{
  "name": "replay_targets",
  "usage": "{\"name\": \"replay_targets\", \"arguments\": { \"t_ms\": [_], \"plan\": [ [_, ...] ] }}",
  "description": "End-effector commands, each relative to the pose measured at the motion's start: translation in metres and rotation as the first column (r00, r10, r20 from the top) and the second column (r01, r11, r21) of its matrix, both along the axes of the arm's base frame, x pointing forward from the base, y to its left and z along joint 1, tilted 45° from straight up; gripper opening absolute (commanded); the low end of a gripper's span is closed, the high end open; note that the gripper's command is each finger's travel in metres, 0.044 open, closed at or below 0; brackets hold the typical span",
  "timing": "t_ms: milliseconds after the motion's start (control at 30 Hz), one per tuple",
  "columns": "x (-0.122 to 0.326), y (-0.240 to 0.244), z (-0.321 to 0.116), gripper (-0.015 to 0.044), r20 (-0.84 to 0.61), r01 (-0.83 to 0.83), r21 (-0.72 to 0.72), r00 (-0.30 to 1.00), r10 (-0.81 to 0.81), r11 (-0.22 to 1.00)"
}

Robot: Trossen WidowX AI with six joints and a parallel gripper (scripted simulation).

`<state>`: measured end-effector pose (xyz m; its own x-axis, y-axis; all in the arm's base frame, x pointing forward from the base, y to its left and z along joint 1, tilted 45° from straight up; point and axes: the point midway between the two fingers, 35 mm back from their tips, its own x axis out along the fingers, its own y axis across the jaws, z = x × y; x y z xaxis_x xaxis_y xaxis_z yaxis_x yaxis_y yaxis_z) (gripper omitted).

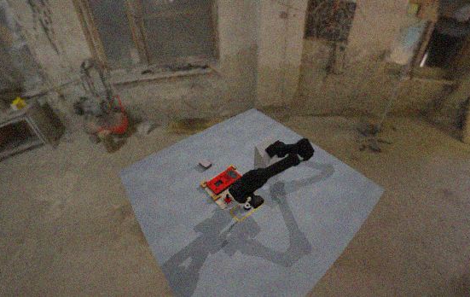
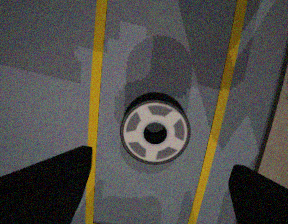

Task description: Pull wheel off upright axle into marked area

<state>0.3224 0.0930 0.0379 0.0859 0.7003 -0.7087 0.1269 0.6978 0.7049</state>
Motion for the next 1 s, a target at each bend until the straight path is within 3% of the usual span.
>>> {"name": "replay_targets", "arguments": {
  "t_ms": [0,33,233,400,967],
  "plan": [
    [-0.002,-0.01,0.013,0.03,0.007,-0.002,0.004,1.0,0.002,1.0],
    [-0.002,-0.01,0.013,0.03,0.007,-0.002,0.004,1.0,0.002,1.0],
    [-0.043,-0.038,0.014,0.044,0.005,0.003,-0.008,1.0,-0.003,1.0],
    [-0.088,-0.056,0.02,0.044,0.001,-0.002,0.0,1.0,0.002,1.0],
    [-0.089,-0.057,0.02,0.044,0.001,-0.002,0.001,1.0,0.002,1.0]
  ]
}}
